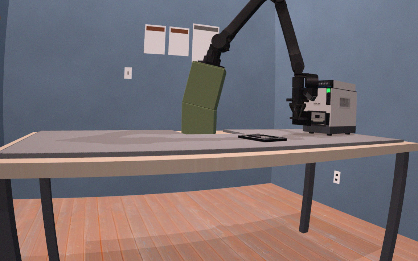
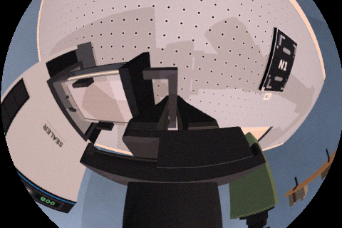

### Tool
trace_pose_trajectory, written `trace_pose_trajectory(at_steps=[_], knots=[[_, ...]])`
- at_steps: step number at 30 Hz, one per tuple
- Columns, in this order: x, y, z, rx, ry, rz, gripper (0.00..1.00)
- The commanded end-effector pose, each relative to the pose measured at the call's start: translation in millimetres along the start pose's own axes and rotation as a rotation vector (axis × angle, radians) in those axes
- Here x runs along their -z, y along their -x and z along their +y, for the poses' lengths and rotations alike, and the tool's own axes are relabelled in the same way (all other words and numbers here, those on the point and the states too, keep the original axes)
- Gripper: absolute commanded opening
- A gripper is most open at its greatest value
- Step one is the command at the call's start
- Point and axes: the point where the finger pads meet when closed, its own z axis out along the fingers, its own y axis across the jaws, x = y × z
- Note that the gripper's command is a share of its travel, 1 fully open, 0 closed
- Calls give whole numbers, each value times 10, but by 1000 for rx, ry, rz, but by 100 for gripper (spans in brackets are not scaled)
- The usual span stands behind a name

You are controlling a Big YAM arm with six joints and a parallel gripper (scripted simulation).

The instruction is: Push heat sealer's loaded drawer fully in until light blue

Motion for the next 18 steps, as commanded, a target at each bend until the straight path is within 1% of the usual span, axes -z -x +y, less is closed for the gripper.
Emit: trace_pose_trajectory(at_steps=[1,3,4,18], knots=[[18,45,56,0,9,-10,7],[18,45,56,0,9,-10,5],[18,45,56,0,9,-10,0],[18,45,56,0,9,-10,0]])
